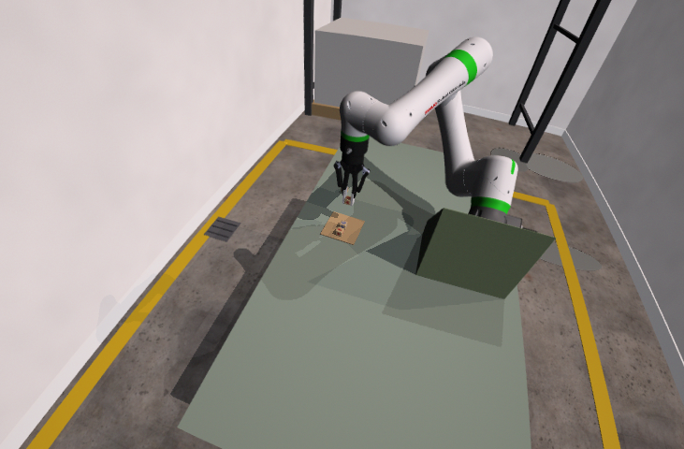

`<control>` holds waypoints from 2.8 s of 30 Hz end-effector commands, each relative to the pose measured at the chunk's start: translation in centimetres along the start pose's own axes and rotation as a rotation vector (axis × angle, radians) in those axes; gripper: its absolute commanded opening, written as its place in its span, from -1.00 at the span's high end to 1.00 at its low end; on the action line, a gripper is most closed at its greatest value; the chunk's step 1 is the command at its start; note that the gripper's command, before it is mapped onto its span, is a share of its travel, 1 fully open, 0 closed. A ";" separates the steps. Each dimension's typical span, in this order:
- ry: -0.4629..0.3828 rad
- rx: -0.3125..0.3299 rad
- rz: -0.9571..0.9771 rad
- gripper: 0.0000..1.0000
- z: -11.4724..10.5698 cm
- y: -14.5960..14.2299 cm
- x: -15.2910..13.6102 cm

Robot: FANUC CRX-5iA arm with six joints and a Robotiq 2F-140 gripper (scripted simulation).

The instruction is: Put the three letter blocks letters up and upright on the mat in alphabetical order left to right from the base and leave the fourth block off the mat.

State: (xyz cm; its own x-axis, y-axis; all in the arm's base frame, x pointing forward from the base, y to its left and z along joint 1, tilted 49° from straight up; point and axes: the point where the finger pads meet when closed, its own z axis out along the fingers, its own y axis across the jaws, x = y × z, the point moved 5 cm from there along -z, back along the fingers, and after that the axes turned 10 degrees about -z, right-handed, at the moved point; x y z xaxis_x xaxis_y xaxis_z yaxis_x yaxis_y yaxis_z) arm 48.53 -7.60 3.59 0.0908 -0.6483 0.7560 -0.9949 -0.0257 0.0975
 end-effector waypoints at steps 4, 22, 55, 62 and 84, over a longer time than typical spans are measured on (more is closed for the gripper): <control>-0.003 0.001 -0.005 0.74 -0.1 0.1 0.2; -0.003 0.001 -0.005 0.74 4.5 0.0 0.2; -0.003 0.001 -0.005 0.74 9.5 0.0 0.2; -0.003 0.001 -0.005 0.74 9.5 0.0 0.2; -0.003 0.001 -0.005 0.74 9.9 0.0 0.2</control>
State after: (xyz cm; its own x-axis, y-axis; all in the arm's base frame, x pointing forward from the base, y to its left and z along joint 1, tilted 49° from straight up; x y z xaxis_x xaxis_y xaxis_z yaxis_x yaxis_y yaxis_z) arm 48.09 -15.27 -2.67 0.0961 -0.6501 0.7537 -0.9944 -0.0298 0.1011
